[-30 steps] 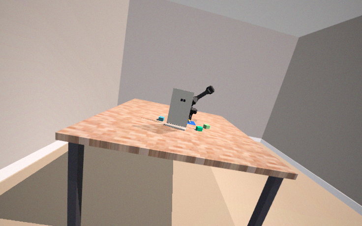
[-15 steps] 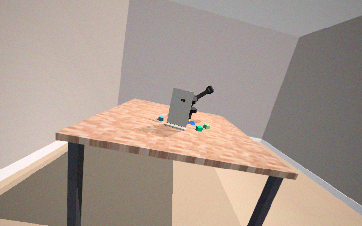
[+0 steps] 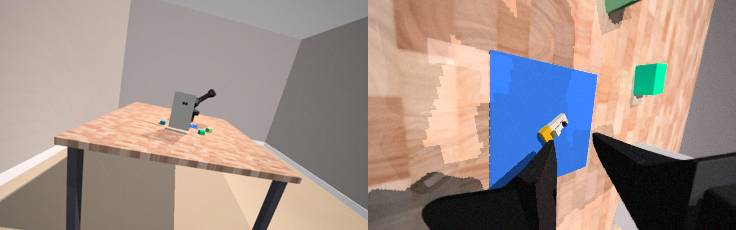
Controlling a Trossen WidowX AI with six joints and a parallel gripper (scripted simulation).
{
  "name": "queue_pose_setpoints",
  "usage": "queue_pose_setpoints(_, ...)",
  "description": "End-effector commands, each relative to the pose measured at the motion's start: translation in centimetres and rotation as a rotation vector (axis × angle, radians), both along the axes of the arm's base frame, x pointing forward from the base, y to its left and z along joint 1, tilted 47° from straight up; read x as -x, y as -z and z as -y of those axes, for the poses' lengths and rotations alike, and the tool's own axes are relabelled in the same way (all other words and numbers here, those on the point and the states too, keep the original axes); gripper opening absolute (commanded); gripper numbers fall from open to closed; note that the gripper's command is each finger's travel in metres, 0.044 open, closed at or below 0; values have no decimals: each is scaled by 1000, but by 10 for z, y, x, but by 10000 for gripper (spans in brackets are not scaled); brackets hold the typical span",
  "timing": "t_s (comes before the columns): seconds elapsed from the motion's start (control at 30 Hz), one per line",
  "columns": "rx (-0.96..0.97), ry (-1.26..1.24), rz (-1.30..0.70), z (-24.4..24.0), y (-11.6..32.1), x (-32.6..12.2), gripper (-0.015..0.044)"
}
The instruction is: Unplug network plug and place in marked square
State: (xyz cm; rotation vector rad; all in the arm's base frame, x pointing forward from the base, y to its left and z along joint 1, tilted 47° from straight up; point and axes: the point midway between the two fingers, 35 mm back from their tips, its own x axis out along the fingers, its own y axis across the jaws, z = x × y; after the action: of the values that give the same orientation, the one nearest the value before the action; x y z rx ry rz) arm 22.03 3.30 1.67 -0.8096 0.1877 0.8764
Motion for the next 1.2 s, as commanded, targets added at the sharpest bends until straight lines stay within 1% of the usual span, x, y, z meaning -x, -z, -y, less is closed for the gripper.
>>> queue_pose_setpoints(0.0, -1, -3, 5, 1, -2, 1, 156)
queue_pose_setpoints(1.17, 17, -5, -12, 21, -9, 4, 156)
